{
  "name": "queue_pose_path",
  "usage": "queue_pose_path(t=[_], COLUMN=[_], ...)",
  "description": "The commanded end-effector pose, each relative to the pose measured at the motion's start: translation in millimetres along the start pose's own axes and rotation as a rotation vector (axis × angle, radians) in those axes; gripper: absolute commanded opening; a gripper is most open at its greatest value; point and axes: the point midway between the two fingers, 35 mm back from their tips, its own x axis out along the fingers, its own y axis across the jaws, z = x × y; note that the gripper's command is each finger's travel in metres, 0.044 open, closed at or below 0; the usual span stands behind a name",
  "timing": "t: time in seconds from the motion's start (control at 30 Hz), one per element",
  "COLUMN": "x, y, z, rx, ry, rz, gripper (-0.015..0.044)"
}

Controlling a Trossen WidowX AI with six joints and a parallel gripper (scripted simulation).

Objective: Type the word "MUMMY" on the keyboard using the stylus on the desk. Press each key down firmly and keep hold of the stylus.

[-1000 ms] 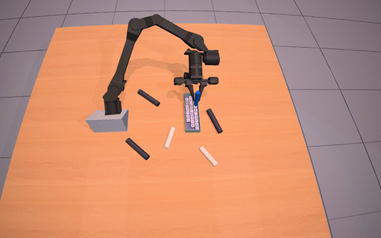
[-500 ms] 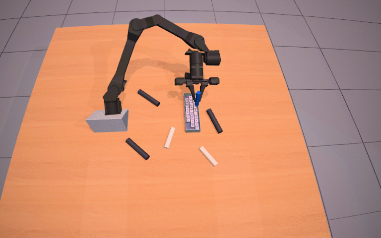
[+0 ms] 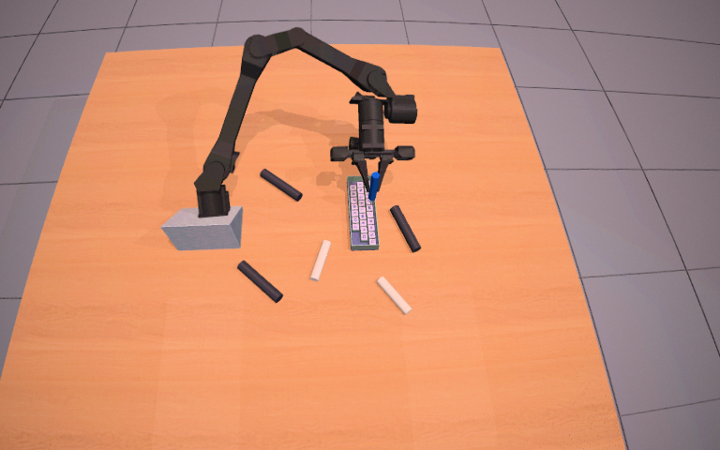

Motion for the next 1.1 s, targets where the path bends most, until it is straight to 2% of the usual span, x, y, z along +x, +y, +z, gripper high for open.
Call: queue_pose_path(t=[0.0,1.07], x=[0.6,8.9], y=[1.1,1.9], z=[0.8,15.4], rx=[0.002,0.002], ry=[0.002,0.001], rz=[0.0,0.001], gripper=[0.0081,0.0081])
